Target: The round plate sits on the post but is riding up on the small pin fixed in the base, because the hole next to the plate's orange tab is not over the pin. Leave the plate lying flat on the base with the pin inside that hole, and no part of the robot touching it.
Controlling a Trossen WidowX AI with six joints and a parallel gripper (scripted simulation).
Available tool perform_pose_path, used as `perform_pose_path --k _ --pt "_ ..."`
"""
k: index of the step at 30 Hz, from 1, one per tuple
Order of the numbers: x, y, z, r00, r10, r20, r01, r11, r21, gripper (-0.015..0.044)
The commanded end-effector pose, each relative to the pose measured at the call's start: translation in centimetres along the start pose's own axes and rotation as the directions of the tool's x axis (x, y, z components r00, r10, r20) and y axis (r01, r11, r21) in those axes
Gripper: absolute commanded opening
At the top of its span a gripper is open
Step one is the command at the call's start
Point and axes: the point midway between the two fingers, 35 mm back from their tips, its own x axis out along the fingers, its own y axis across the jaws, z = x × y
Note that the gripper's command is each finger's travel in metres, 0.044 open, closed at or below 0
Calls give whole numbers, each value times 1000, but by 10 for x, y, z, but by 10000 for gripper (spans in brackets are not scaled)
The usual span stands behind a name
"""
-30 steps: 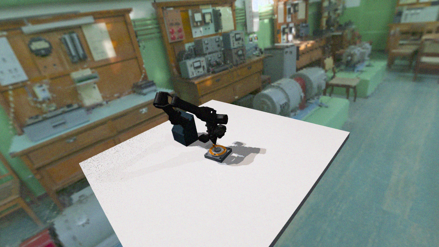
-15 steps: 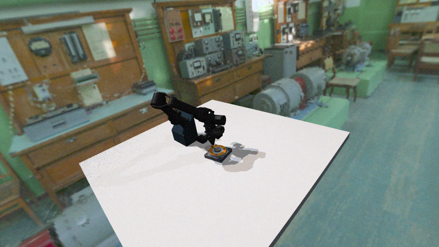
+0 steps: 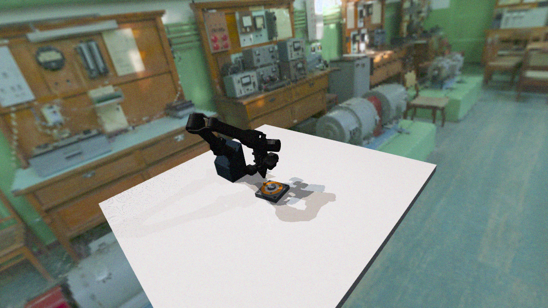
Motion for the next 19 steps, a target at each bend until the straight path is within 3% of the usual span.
perform_pose_path --k 1,19 --pt "-22 0 0 1000 8 11 -9 1000 12 0" --pt "-18 1 0 1000 3 12 -3 1000 1 0"
